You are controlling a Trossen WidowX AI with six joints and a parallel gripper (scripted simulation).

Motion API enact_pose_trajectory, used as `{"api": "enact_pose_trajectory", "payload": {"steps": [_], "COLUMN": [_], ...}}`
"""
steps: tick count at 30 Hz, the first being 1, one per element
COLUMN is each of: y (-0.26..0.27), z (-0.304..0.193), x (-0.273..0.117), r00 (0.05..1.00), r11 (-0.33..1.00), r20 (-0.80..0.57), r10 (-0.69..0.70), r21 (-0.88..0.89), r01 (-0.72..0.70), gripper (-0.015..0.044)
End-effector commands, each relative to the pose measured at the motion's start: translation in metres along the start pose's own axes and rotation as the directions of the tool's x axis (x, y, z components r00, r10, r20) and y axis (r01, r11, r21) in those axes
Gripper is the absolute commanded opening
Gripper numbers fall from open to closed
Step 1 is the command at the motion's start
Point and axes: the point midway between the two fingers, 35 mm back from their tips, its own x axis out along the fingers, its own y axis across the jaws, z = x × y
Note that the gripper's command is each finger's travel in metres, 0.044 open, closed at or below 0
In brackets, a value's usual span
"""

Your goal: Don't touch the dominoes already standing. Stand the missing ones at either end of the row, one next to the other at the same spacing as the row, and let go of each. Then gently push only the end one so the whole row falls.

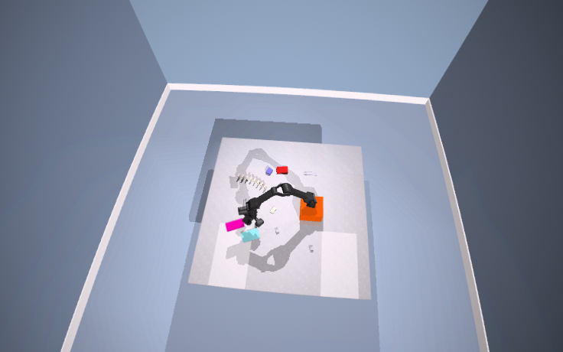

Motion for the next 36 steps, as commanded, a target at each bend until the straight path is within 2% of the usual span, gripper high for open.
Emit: {"api": "enact_pose_trajectory", "payload": {"steps": [1,10,17,36], "y": [0.015,0.015,0.014,0.013], "z": [-0.019,-0.019,-0.032,-0.038], "x": [-0.048,-0.046,0.014,0.030], "r00": [0.972,0.972,0.972,0.972], "r11": [0.993,0.993,0.993,0.993], "r20": [-0.232,-0.232,-0.232,-0.232], "r10": [-0.024,-0.025,-0.025,-0.025], "r21": [-0.121,-0.121,-0.121,-0.121], "r01": [-0.004,-0.004,-0.004,-0.004], "gripper": [0.0440,0.0440,0.0440,0.0440]}}
